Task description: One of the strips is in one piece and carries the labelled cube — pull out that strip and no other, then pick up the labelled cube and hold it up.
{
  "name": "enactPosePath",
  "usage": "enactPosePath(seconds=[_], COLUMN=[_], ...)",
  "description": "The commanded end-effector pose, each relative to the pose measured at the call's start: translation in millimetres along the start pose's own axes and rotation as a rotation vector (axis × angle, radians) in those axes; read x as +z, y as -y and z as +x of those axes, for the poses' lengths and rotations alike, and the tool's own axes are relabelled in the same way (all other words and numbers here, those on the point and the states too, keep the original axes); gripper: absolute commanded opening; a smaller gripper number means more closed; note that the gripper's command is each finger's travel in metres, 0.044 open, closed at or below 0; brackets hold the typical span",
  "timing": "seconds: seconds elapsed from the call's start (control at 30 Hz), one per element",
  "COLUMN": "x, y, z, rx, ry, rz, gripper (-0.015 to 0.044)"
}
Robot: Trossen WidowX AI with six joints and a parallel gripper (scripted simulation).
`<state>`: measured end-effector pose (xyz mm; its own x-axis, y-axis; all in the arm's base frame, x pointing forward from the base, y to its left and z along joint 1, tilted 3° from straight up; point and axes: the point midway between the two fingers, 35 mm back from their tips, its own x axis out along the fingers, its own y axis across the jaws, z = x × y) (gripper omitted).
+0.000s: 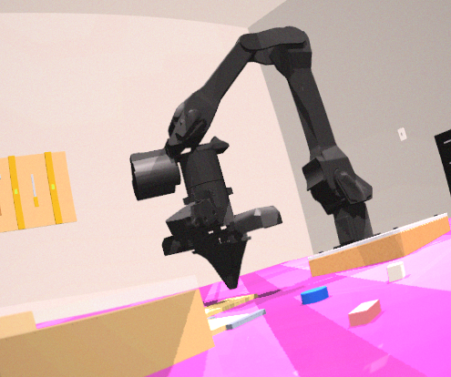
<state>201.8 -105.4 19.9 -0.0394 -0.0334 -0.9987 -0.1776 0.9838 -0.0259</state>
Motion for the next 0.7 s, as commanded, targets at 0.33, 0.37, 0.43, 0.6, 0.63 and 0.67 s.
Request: enactPosePath(seconds=[0.33,0.37,0.43,0.6,0.63,0.67], x=[32,37,44,61,64,67], y=[2,2,1,1,1,1], z=[-24,-25,-26,-28,-28,-29], rx=[-0.011,-0.011,-0.011,-0.011,-0.011,-0.011], ry=[0.009,0.009,0.01,0.011,0.011,0.011], rz=[0.041,0.041,0.041,0.041,0.041,0.041], gripper=[0.0184,0.021,0.0262,0.0394,0.042,0.044])
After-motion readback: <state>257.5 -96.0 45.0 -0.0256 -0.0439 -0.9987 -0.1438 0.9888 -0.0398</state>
